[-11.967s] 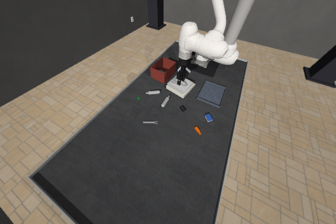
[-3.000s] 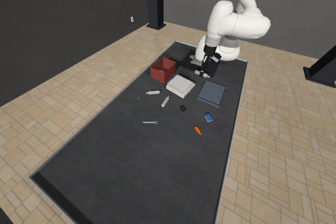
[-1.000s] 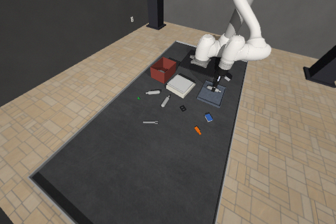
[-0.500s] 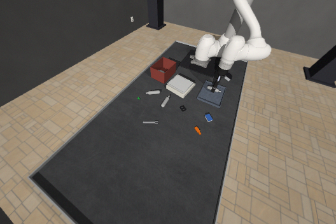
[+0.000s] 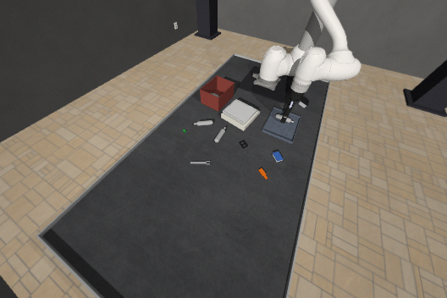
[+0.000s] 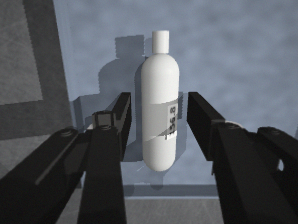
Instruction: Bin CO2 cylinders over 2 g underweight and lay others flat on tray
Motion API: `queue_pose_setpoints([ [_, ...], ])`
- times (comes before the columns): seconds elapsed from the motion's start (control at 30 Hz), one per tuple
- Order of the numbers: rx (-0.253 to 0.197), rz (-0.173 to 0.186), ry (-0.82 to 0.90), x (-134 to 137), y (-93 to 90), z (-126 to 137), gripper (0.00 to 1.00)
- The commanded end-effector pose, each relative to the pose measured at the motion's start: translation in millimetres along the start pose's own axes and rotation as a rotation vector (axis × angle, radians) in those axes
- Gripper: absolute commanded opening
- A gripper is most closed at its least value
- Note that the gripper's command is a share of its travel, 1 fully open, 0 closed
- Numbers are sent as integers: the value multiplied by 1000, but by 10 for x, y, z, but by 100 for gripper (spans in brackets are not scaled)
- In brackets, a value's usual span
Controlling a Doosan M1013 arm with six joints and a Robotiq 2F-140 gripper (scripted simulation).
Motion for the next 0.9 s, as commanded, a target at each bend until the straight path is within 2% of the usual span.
queue_pose_setpoints([
  [0.0, 1, 0, 0, 3, 4, -4, 40],
  [0.37, 1, 0, 0, 3, 8, -4, 40],
  [0.5, 1, 0, 0, 3, 82, -4, 40],
  [0.67, 1, 0, 0, 3, 373, -4, 40],
  [0.87, 1, 0, 0, 3, 972, -4, 40],
])
Point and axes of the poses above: the point where the finger pads meet when closed, its own y axis back along the fingers, its own x axis across the jaws, z = x × y, the point moved 1 cm from there along y, back along the fingers, and after that the axes turned 13 degrees about -y, right-handed, at the moved point
